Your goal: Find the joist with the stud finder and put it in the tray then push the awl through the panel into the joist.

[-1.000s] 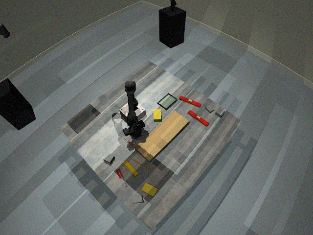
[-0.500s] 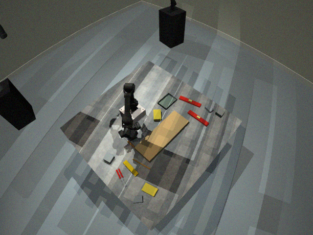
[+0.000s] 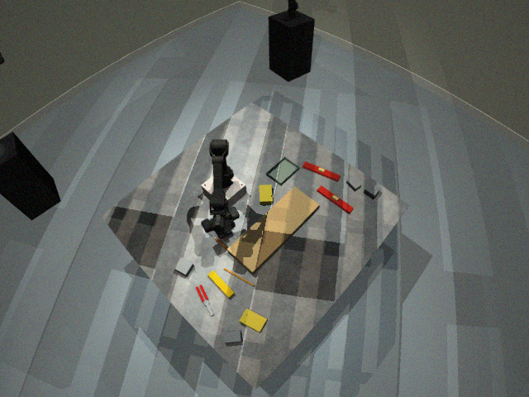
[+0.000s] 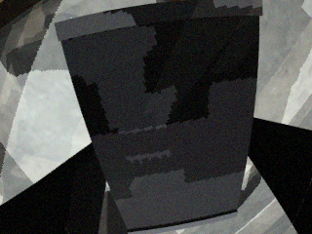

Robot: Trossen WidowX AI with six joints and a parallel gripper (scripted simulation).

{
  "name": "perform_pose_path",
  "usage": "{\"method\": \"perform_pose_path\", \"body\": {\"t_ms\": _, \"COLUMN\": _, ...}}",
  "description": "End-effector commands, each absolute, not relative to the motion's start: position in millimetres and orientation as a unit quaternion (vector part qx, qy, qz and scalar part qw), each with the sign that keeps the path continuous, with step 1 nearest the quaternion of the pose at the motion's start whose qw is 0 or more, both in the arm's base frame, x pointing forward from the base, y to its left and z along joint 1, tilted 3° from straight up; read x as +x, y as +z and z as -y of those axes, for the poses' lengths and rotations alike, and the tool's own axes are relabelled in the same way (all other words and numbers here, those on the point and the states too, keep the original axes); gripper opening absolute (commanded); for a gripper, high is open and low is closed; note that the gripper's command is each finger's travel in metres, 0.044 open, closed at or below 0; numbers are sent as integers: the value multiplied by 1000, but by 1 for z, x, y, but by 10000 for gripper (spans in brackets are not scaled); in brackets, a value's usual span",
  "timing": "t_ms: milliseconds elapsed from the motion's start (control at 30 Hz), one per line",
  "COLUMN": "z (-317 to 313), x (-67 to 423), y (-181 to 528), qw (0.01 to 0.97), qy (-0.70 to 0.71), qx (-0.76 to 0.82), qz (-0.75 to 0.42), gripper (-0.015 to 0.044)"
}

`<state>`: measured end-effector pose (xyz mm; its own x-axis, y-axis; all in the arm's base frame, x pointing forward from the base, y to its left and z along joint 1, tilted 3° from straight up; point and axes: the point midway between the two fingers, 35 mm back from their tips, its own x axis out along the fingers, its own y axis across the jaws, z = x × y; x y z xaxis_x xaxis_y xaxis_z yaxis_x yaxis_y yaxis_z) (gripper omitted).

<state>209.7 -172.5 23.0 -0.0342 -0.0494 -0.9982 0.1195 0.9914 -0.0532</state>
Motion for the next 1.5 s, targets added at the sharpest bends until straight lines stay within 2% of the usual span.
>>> {"method": "perform_pose_path", "body": {"t_ms": 0, "z": 171, "x": 208, "y": 23, "qw": 693, "qy": -74, "qx": 16, "qz": -717, "gripper": 0}}
{"method": "perform_pose_path", "body": {"t_ms": 1467, "z": 160, "x": 209, "y": 19, "qw": 669, "qy": -197, "qx": -87, "qz": -711, "gripper": 0}}
